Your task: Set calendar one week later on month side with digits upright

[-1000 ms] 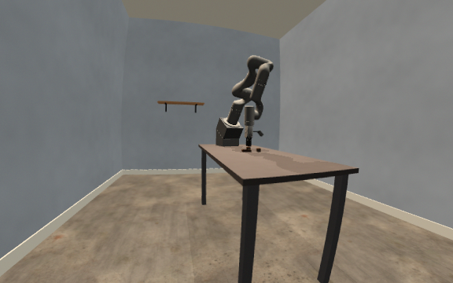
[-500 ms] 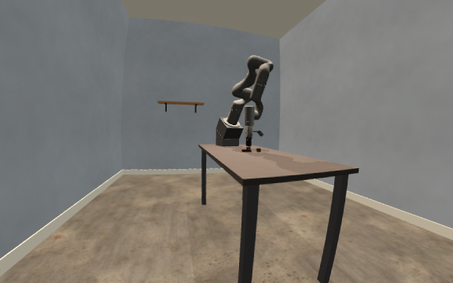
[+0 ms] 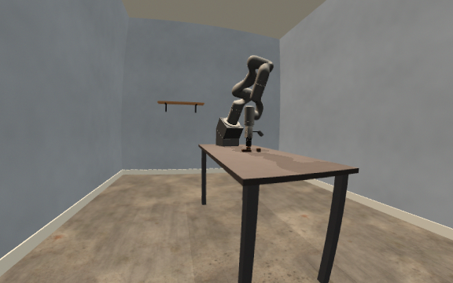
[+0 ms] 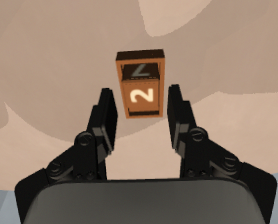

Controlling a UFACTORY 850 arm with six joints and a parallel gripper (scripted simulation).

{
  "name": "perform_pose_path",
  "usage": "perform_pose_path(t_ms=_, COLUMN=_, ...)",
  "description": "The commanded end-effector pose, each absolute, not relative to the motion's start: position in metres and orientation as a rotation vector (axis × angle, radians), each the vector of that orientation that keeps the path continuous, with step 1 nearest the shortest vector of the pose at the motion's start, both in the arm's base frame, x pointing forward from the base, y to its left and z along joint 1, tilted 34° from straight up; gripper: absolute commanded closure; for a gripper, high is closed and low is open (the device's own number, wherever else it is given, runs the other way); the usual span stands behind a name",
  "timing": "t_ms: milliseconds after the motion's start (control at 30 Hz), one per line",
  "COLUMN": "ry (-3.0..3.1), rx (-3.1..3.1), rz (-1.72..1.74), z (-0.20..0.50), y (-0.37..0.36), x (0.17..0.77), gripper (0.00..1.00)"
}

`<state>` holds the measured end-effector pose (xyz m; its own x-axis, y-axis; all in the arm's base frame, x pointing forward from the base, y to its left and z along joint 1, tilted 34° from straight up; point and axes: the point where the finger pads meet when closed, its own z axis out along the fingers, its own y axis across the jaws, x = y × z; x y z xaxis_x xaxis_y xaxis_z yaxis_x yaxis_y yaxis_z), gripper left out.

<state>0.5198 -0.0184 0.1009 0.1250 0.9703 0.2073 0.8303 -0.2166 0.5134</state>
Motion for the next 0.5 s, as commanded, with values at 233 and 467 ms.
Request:
perform_pose_path(t_ms=233, ry=1.766, rx=2.133, rz=0.737, z=0.089, y=-0.017, x=0.528, gripper=0.53)
perform_pose_path(t_ms=467, ry=1.766, rx=2.133, rz=0.737, z=0.084, y=-0.016, x=0.532, gripper=0.53)
